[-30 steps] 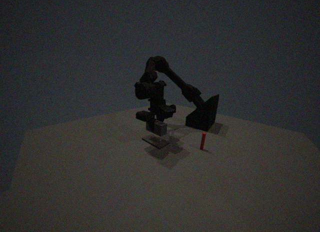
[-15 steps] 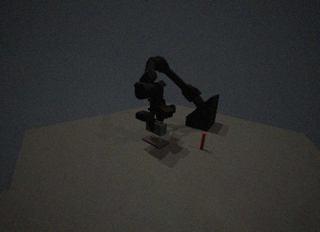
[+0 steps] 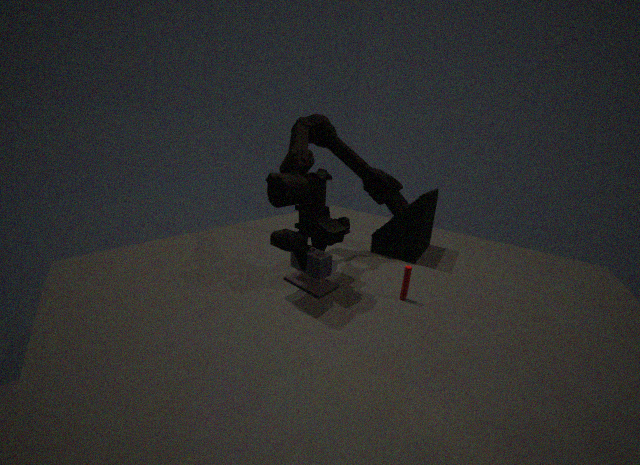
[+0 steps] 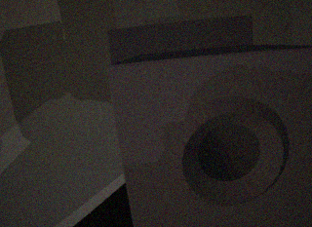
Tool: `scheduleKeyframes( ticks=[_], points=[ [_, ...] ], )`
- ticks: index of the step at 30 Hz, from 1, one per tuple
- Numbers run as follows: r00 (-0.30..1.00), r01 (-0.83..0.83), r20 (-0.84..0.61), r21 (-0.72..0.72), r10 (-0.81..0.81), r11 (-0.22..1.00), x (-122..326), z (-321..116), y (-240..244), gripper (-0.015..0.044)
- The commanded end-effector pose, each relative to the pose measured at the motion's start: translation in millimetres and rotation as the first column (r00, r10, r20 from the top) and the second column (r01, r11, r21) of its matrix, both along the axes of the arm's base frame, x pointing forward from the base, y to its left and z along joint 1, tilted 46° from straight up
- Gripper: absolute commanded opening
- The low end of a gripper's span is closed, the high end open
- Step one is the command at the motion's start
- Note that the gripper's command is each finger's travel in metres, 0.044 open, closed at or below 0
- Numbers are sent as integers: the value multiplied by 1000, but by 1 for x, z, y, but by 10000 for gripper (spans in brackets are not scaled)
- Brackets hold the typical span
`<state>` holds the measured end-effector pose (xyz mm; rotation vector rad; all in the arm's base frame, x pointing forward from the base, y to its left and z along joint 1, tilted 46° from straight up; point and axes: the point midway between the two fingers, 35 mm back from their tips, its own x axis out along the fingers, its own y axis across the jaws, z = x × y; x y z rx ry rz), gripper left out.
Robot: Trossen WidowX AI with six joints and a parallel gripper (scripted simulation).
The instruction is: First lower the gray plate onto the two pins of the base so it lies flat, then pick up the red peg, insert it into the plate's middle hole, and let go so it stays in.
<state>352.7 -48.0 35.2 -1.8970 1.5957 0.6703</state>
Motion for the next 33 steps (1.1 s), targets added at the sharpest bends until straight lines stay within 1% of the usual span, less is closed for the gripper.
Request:
scheduleKeyframes(
  ticks=[1, 13, 29, 33],
  points=[
    [1000, 0, -7, -7, 0, 1000, 0, -4, -4, 0],
    [1000, 0, -7, -8, 0, 1000, 2, -16, -17, 0],
    [1000, 2, -2, -4, -2, 1000, 3, -16, -17, 0],
    [1000, 2, -2, -4, -2, 1000, 3, -16, -17, 105]
  ],
)
